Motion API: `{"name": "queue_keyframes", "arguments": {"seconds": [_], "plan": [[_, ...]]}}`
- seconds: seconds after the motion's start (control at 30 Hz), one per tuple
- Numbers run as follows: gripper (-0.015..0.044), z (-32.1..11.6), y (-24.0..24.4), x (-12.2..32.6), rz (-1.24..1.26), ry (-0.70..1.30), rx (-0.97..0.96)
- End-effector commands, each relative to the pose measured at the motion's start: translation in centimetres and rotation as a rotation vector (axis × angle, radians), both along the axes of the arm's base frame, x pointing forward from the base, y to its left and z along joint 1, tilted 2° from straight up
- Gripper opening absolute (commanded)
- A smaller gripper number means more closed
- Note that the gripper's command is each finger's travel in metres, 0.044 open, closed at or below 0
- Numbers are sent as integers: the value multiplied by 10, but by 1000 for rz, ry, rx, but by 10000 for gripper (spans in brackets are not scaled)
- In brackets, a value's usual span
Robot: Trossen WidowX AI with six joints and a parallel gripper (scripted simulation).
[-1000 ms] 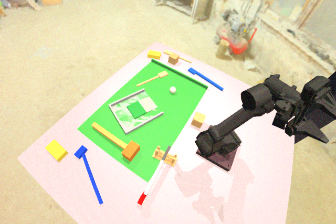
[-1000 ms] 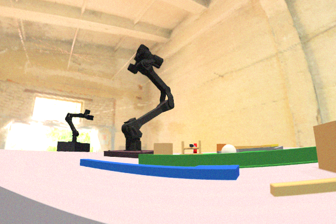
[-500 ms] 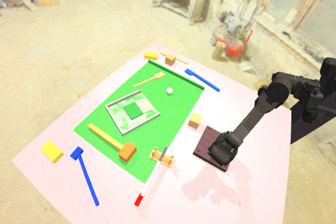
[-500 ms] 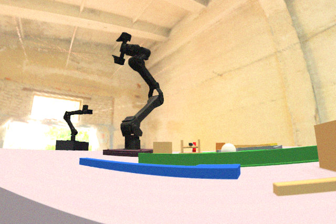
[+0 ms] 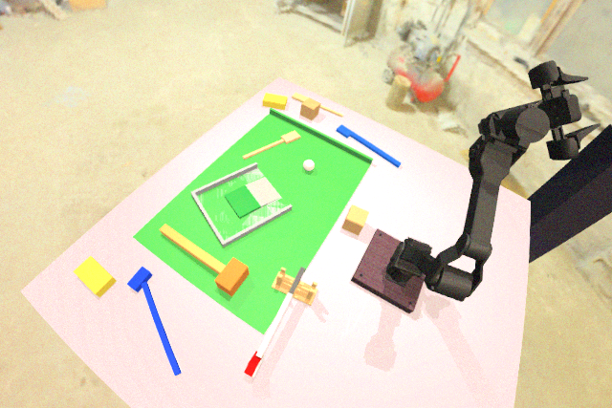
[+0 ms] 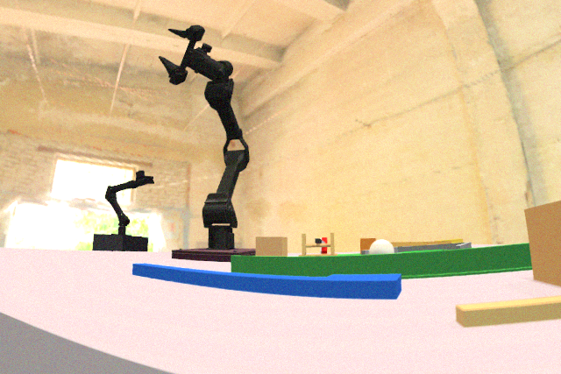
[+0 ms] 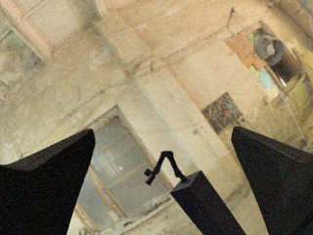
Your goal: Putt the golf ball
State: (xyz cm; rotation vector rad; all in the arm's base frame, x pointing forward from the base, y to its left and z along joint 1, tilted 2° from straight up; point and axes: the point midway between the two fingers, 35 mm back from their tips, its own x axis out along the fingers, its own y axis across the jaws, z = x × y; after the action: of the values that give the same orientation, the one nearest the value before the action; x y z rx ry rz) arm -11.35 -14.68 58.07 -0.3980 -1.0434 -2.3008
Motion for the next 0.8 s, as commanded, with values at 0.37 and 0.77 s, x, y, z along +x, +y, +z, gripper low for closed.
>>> {"name": "queue_keyframes", "arguments": {"seconds": [0.37,0.77], "plan": [[440,-55,-142,169,562,415,525],[440,-131,-137,338,997,826,751]]}}
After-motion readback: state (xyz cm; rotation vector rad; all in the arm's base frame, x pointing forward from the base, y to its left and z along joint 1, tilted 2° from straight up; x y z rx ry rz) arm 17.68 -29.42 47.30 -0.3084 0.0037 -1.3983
